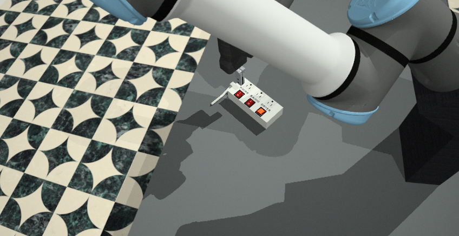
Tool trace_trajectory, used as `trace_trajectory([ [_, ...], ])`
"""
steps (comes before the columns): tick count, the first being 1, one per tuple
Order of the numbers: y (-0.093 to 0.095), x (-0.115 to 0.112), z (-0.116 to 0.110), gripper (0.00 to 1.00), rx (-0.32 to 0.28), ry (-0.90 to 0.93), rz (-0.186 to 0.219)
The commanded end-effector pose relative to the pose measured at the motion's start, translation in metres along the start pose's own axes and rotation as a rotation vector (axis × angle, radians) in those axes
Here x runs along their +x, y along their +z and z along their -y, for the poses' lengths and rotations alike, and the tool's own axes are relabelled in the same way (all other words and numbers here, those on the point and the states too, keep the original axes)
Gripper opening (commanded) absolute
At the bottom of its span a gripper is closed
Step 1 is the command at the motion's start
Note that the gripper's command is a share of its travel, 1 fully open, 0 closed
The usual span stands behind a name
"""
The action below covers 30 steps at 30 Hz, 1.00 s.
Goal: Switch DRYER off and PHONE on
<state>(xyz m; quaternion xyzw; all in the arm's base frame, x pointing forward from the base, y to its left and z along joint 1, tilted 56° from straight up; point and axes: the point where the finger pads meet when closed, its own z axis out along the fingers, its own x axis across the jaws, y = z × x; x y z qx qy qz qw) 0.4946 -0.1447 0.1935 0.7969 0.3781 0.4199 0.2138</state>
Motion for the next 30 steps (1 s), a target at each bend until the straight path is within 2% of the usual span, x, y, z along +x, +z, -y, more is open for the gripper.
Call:
trace_trajectory([
  [1, 0.000, 0.000, 0.000, 0.00, -0.001, -0.001, 0.000],
  [17, 0.007, 0.000, 0.000, 0.00, -0.001, 0.000, 0.000],
  [30, 0.023, 0.000, 0.000, 0.00, -0.001, 0.000, 0.000],
])
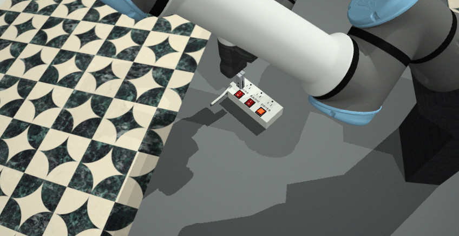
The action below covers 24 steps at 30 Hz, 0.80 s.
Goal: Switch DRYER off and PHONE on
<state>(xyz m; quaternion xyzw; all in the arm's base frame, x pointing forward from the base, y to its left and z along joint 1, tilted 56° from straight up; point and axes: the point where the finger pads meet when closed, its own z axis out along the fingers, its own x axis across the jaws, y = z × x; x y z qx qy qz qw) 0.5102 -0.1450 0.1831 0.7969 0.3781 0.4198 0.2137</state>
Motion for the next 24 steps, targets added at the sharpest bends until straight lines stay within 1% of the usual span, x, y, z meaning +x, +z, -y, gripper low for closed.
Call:
trace_trajectory([
  [1, 0.005, 0.000, 0.000, 0.00, -0.001, 0.000, 0.000],
  [16, 0.021, 0.000, 0.000, 0.00, -0.001, 0.000, 0.000],
  [24, 0.025, 0.000, 0.000, 0.00, -0.001, 0.000, 0.000],
])
